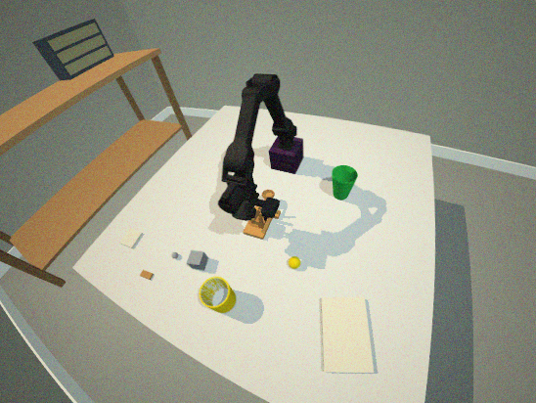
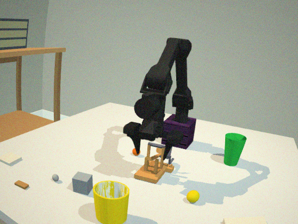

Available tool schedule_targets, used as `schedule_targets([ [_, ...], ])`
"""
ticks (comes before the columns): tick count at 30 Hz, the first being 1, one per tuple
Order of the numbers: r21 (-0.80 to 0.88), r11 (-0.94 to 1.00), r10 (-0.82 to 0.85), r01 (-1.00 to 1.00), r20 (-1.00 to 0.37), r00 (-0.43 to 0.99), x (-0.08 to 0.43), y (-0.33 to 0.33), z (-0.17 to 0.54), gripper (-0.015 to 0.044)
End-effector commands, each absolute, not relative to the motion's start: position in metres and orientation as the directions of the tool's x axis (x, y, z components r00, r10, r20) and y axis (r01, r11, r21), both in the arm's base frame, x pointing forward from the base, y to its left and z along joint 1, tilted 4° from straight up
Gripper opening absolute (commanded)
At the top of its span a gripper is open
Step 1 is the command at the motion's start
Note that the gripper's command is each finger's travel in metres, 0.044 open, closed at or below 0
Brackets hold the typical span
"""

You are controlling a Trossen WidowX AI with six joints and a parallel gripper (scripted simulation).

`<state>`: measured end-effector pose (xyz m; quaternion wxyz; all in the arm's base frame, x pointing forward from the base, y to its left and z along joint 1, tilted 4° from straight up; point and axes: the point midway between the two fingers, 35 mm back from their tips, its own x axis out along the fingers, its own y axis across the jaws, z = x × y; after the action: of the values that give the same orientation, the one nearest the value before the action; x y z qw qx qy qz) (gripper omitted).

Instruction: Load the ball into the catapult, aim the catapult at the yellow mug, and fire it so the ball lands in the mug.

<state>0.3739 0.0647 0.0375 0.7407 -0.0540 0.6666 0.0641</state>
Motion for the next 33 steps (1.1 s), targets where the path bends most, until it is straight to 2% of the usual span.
schedule_targets([
  [1,0.009,0.985,0.026,-0.172,-0.995,0.098,0.374,0.065,0.029,0.044],
  [26,0.009,0.985,0.026,-0.172,-0.995,0.098,0.376,0.066,-0.009,0.044],
  [33,0.005,0.986,0.022,-0.168,-0.995,0.096,0.376,0.066,-0.006,0.0256],
])
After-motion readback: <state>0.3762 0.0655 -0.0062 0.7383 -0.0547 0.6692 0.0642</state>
